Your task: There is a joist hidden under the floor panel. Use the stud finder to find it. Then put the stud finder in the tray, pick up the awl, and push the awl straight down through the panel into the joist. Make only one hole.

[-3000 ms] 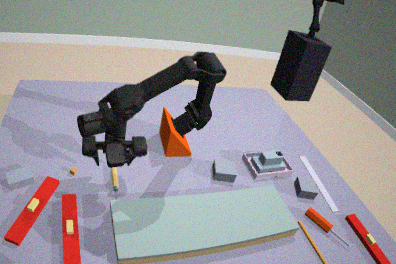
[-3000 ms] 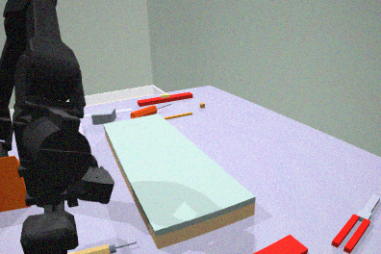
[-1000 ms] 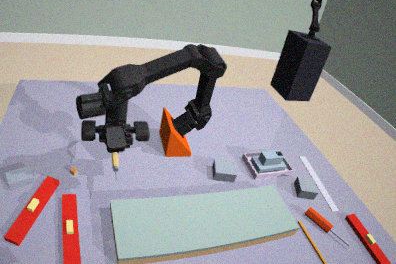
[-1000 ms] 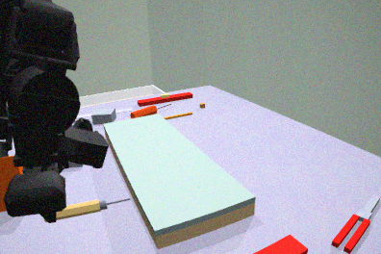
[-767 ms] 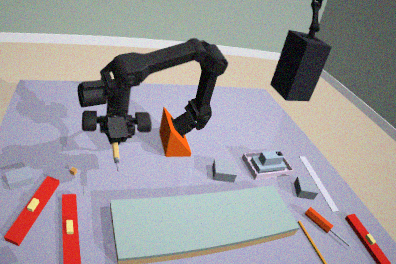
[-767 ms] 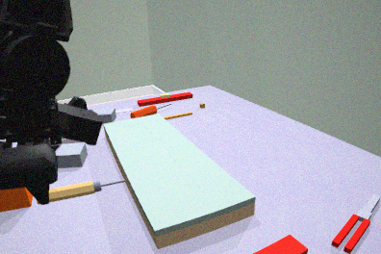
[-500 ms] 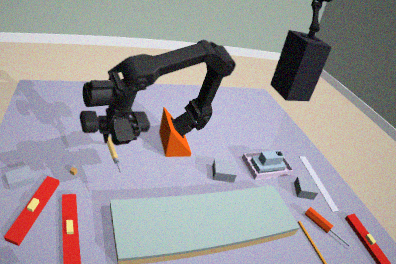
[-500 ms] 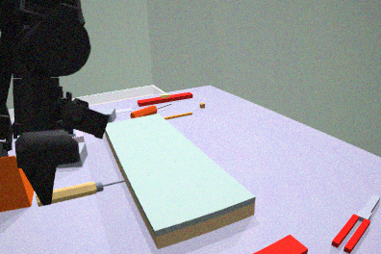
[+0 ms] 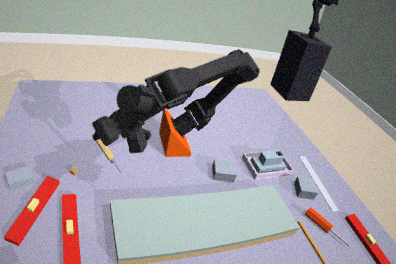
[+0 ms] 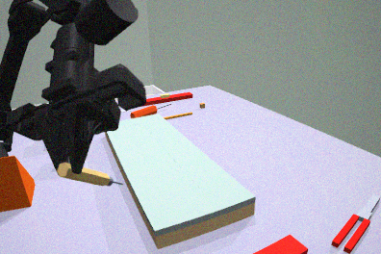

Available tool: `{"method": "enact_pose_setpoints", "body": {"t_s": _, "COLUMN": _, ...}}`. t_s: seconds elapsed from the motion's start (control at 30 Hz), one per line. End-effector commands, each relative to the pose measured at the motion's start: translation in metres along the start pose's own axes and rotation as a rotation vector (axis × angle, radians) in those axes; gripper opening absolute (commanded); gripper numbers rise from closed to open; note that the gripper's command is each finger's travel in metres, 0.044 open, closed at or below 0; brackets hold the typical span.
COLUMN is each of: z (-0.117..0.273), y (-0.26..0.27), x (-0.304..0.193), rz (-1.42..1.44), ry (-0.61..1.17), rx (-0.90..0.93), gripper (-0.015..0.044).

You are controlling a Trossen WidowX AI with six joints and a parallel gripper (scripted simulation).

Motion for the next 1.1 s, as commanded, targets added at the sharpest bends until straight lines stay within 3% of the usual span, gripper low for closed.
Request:
{"method": "enact_pose_setpoints", "body": {"t_s": 0.0, "z": 0.016, "y": -0.014, "x": -0.001, "rz": 0.165, "ry": 0.154, "rx": -0.069, "gripper": 0.0000}}
{"method": "enact_pose_setpoints", "body": {"t_s": 0.4, "z": 0.074, "y": -0.046, "x": 0.006, "rz": 0.531, "ry": 0.591, "rx": -0.198, "gripper": 0.0000}}
{"method": "enact_pose_setpoints", "body": {"t_s": 0.57, "z": 0.072, "y": -0.047, "x": 0.009, "rz": 0.505, "ry": 0.558, "rx": -0.206, "gripper": 0.0000}}
{"method": "enact_pose_setpoints", "body": {"t_s": 1.07, "z": 0.117, "y": -0.065, "x": 0.091, "rz": 0.568, "ry": 0.699, "rx": -0.334, "gripper": 0.0000}}
Point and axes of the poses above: the point midway between the two fingers, 35 mm back from their tips, its own z axis back along the fingers, its own y axis across the jaws, x = y × z, the point moved 3 cm from there along z, back along the fingers, and after that the axes turned 15 degrees about z, right-handed, at the moved point
